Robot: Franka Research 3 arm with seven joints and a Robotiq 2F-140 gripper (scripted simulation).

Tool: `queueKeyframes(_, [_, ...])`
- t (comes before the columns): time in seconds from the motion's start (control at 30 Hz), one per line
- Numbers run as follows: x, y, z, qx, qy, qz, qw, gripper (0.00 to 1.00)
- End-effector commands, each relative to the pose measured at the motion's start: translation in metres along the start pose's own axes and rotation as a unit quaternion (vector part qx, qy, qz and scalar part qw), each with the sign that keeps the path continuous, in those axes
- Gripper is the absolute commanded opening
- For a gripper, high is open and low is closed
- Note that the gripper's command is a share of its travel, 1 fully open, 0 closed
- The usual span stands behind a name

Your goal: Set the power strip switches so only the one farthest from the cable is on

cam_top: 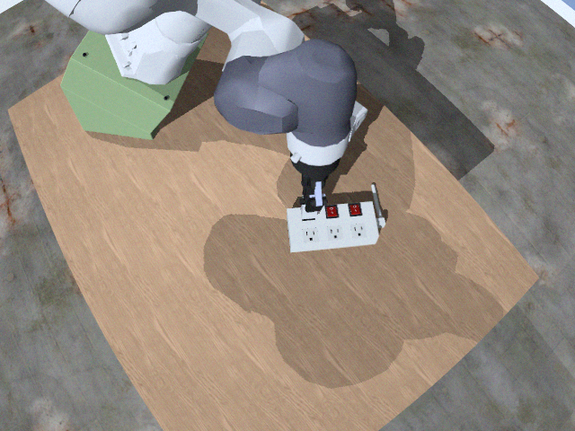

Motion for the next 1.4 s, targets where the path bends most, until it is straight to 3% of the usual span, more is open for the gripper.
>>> queueKeyframes(0.0, [0.0004, 0.0009, 0.0010, -0.001, 0.000, 0.002, 1.000, 0.00])
queueKeyframes(1.37, [0.0004, 0.0009, 0.0089, -0.001, 0.000, 0.002, 1.000, 0.00])
Point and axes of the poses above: the point where the finger pads meet when closed, its own z axis out along the fingers, its own y axis across the jaws, x = y × z, the point moved 8 cm from there along -z, back along the fingers, and after that the axes turned 10 degrees about z, right-handed, at the moved point
